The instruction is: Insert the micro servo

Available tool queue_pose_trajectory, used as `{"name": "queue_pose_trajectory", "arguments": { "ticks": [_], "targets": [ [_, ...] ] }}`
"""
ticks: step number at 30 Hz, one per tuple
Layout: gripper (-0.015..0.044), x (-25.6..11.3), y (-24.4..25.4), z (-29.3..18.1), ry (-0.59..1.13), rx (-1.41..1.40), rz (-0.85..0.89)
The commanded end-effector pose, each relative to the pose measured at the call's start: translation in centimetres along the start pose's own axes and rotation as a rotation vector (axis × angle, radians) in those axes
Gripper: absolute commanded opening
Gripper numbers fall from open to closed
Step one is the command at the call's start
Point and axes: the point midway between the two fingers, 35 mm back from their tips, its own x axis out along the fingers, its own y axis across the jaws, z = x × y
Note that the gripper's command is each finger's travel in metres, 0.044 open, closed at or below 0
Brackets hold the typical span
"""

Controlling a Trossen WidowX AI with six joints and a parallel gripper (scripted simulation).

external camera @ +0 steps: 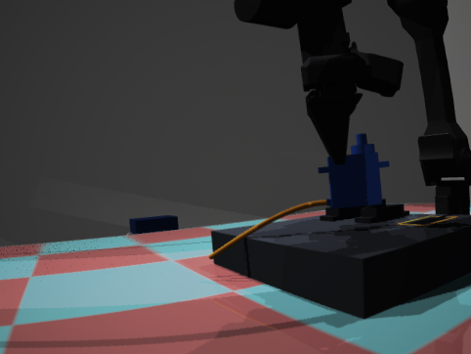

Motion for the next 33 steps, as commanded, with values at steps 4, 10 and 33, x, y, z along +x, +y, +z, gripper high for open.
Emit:
{"name": "queue_pose_trajectory", "arguments": {
  "ticks": [4,10,33],
  "targets": [
    [0.0,-0.2,-2.7,2.0,0.002,0.004,-0.009],
    [0.0,-0.2,-4.0,3.0,0.001,0.01,-0.01],
    [0.0,-0.2,-4.0,3.0,-0.002,0.743,-0.01]
  ]
}}
